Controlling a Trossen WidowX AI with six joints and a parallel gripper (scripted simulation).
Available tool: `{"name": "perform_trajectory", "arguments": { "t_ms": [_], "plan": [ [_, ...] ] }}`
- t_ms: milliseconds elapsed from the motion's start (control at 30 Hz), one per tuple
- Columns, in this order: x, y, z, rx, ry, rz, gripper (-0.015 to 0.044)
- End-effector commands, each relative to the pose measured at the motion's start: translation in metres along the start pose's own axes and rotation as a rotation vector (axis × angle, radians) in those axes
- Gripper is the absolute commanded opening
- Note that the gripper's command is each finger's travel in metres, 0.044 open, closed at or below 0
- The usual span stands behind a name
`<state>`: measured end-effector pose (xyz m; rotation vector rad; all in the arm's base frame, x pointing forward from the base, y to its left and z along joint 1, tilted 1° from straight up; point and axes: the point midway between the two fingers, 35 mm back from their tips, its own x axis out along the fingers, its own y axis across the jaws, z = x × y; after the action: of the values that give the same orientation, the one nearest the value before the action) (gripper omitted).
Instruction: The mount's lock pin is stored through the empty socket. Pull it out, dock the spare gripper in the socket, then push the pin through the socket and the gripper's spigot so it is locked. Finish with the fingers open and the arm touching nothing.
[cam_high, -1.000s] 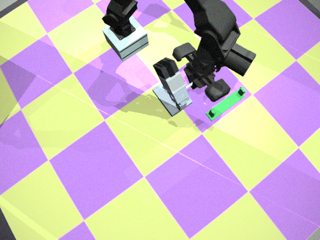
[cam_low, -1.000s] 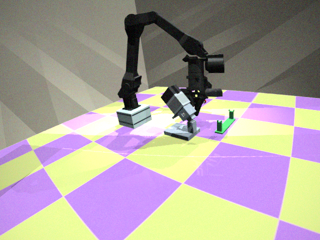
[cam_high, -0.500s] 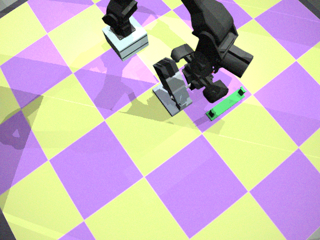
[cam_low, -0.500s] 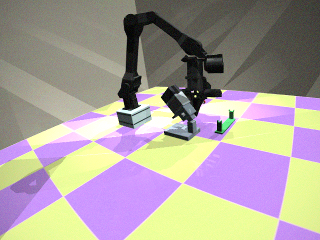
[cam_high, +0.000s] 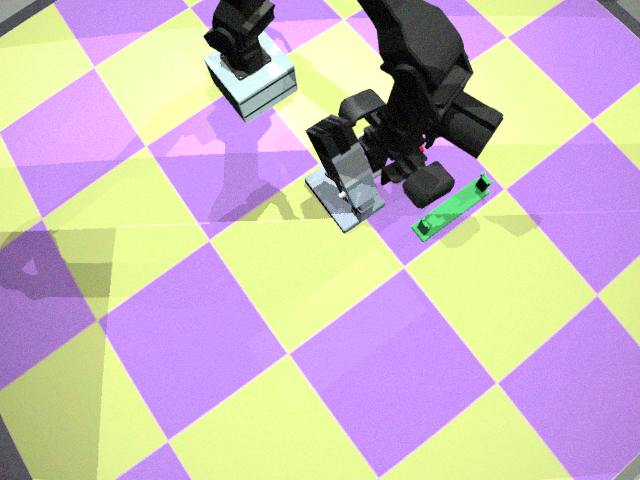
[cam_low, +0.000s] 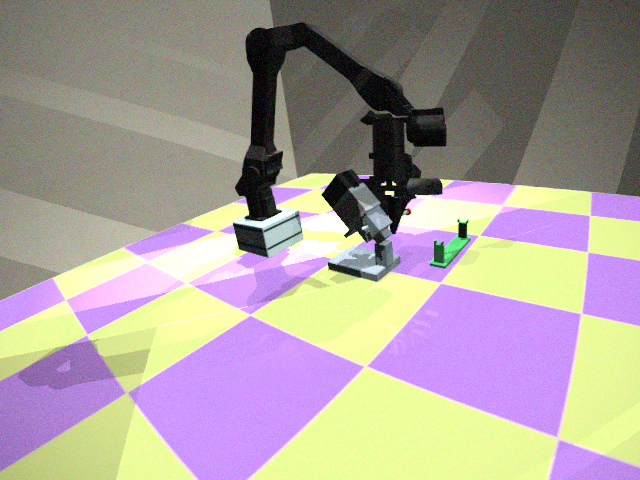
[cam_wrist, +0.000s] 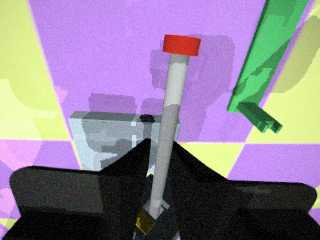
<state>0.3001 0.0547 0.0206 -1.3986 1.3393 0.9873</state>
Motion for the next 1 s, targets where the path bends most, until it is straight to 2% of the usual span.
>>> {"name": "perform_trajectory", "arguments": {
  "t_ms": [0, 67, 267, 967],
  "plan": [
    [0.000, 0.000, 0.000, 0.000, 0.000, 0.000, 0.0157],
    [0.000, 0.000, 0.000, 0.000, 0.000, 0.000, 0.0200],
    [-0.002, 0.000, 0.001, 0.000, 0.000, 0.000, 0.0200],
    [-0.047, 0.000, 0.022, -0.014, 0.003, 0.008, 0.0200]
  ]
}}
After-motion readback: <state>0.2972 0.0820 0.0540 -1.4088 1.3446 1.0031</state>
